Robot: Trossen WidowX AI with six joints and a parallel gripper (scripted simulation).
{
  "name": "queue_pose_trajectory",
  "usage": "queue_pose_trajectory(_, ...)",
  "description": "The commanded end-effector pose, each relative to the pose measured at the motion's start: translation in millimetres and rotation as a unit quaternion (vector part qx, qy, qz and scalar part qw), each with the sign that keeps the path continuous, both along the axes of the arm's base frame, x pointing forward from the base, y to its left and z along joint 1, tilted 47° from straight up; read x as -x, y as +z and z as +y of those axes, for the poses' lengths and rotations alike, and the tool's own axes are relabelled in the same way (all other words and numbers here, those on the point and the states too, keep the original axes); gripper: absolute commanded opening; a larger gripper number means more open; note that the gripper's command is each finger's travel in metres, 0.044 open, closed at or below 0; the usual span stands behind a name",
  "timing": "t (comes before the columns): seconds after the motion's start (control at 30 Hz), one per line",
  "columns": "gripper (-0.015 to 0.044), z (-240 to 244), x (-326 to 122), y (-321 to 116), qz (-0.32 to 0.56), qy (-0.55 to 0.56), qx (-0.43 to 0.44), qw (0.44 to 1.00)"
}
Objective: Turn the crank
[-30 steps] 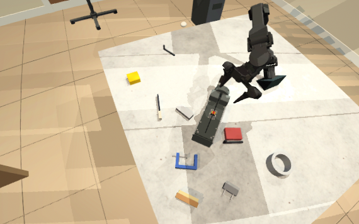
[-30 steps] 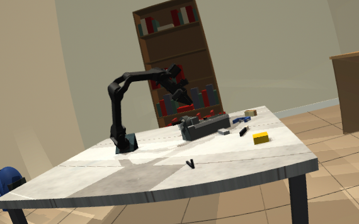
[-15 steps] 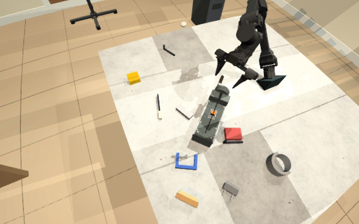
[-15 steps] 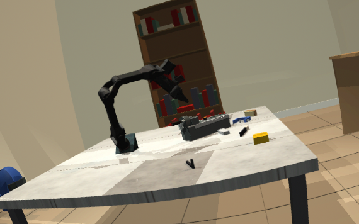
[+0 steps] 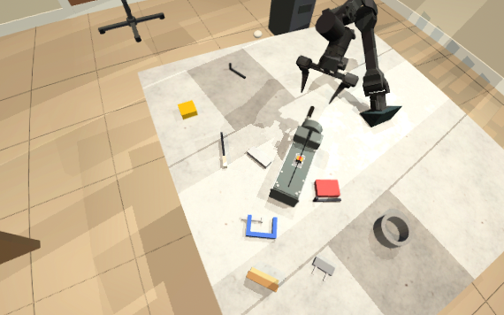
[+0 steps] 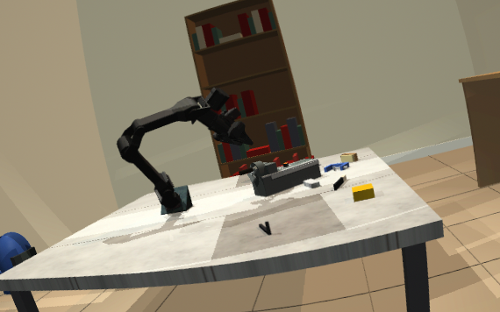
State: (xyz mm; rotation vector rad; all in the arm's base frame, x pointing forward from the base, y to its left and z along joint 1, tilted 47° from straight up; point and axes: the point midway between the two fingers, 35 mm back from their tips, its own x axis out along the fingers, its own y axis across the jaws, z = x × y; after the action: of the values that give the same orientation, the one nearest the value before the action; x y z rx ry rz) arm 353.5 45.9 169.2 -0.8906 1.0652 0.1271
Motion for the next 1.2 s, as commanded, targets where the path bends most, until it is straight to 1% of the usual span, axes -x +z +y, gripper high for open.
queue_pose_trajectory(0.0,0.0440,-4.2,10.3,1.9,0.013,0.032,-0.001,0.999)
queue_pose_trajectory(0.23,0.0440,-6.0,10.3,0.2,0.013,0.032,-0.001,0.999)
queue_pose_trajectory(0.67,0.0440,-41.1,15.6,-32.9,0.012,0.032,0.000,0.999)
queue_pose_trajectory(1.17,0.0440,-56.3,16.7,-47.7,0.013,0.032,0.000,0.999)
